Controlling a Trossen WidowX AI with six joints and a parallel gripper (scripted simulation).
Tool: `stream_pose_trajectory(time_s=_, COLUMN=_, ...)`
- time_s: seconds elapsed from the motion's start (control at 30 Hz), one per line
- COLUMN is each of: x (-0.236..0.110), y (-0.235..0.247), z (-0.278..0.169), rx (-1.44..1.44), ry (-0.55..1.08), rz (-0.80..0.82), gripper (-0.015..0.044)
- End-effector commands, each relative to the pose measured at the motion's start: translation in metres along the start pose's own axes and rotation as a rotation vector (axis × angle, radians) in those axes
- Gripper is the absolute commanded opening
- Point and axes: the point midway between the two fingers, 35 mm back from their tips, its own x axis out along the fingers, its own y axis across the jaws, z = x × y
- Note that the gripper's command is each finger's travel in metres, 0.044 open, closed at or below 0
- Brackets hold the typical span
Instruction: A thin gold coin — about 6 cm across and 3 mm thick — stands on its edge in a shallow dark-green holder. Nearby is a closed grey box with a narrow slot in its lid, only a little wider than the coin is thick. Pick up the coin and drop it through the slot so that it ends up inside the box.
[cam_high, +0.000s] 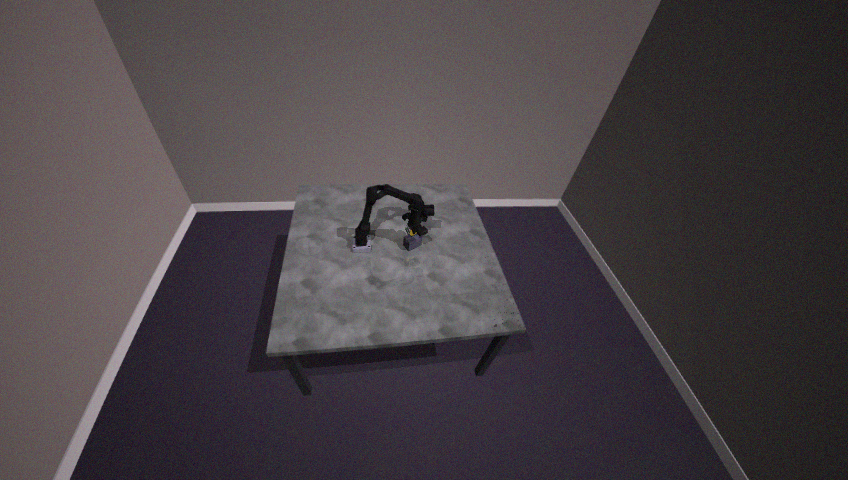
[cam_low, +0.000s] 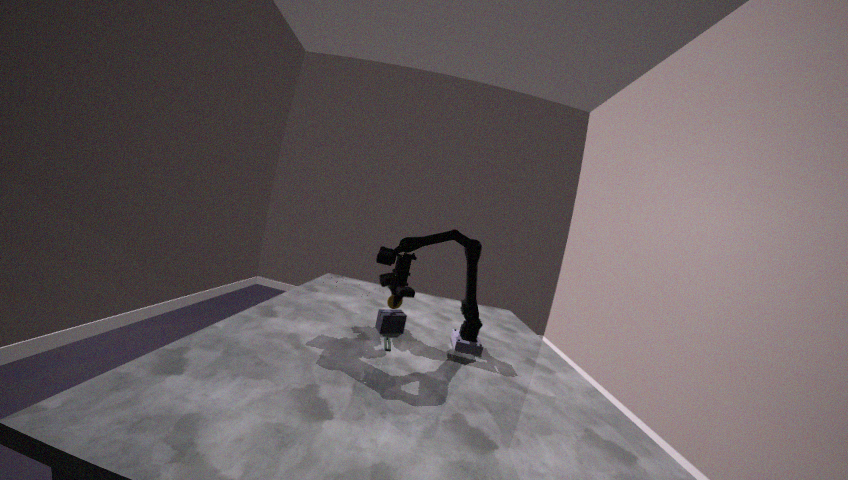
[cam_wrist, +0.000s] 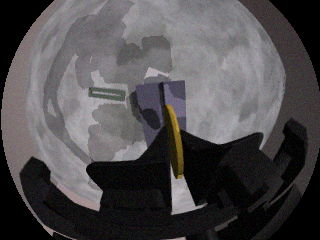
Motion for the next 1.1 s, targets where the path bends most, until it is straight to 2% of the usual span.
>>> stream_pose_trajectory(time_s=0.0, x=0.003, y=0.000, z=-0.001, rx=0.005, ry=0.004, rz=0.002, gripper=0.0000)
stream_pose_trajectory(time_s=1.07, x=0.013, y=0.001, z=-0.001, rx=0.005, ry=0.004, rz=0.002, gripper=0.0000)
